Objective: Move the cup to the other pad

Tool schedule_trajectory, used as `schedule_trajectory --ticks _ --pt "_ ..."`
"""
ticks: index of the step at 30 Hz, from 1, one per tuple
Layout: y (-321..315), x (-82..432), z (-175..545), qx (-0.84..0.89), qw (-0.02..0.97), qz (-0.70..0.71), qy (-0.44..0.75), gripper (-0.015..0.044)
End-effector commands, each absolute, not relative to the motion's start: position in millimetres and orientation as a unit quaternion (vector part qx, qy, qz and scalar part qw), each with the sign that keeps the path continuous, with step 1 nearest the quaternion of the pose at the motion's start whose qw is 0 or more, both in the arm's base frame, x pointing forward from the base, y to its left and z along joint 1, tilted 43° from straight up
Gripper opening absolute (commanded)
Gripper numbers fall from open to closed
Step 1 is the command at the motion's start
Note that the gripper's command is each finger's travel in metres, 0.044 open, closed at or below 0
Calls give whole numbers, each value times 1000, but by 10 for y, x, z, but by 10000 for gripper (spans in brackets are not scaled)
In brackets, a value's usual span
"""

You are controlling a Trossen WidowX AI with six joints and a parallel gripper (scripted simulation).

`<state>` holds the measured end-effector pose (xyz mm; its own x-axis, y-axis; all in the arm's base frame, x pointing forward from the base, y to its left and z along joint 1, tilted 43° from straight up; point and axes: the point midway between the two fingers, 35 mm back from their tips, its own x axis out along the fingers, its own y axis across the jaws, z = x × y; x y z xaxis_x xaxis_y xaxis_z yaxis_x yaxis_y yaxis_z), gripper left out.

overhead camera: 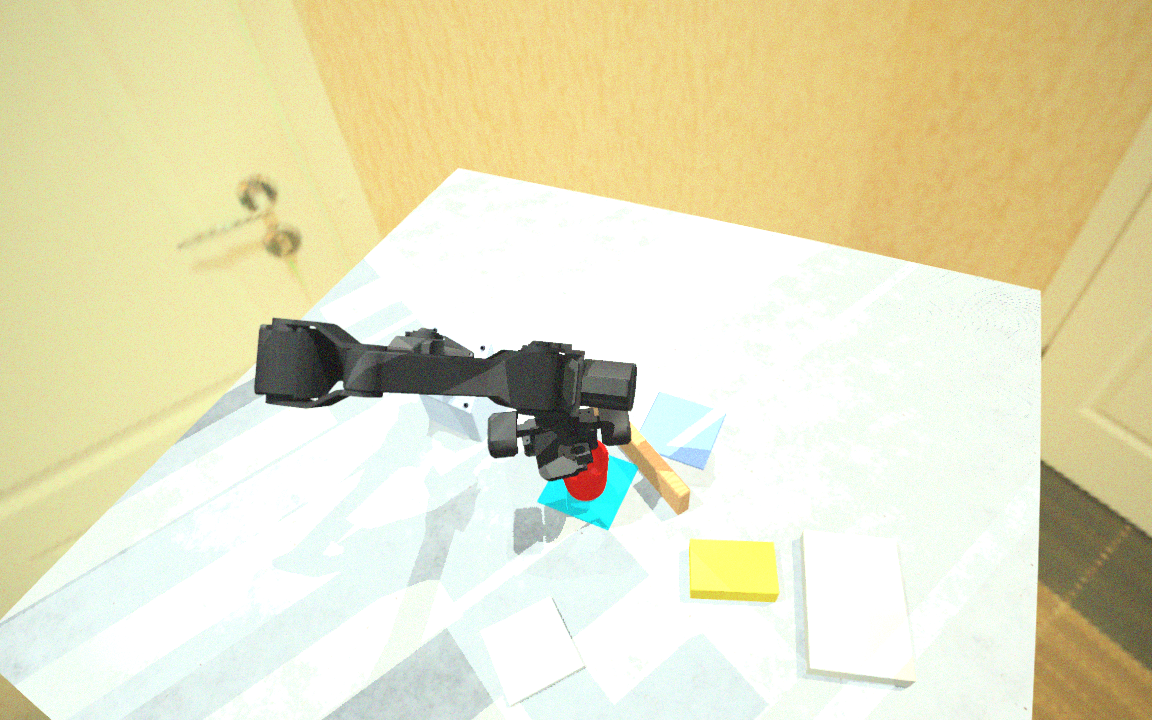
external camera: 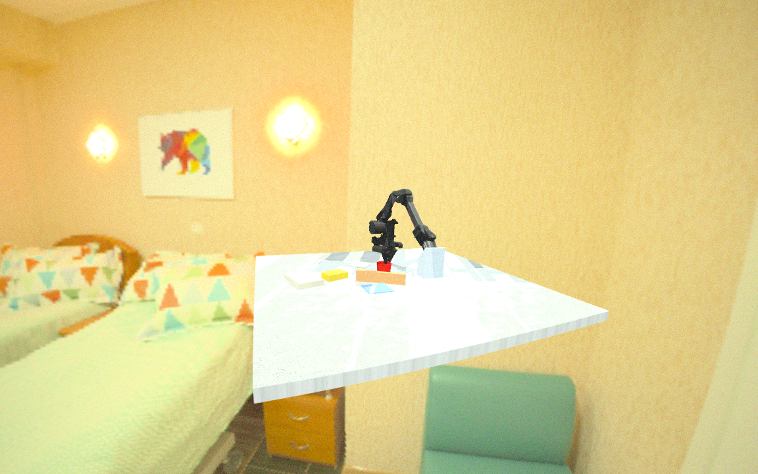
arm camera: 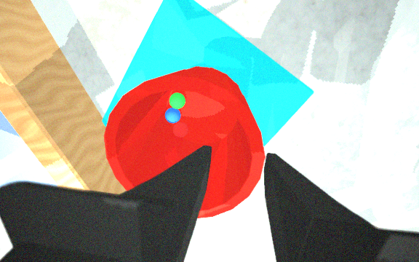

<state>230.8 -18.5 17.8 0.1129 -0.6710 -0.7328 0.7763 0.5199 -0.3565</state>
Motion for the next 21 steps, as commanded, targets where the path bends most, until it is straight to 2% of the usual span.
schedule_trajectory --ticks 1,19,21 --pt "-148 2318 213 63 743 -487 454 128" --pt "2 2273 375 60 743 -488 455 128" --pt "-21 2270 351 55 743 -487 455 180"
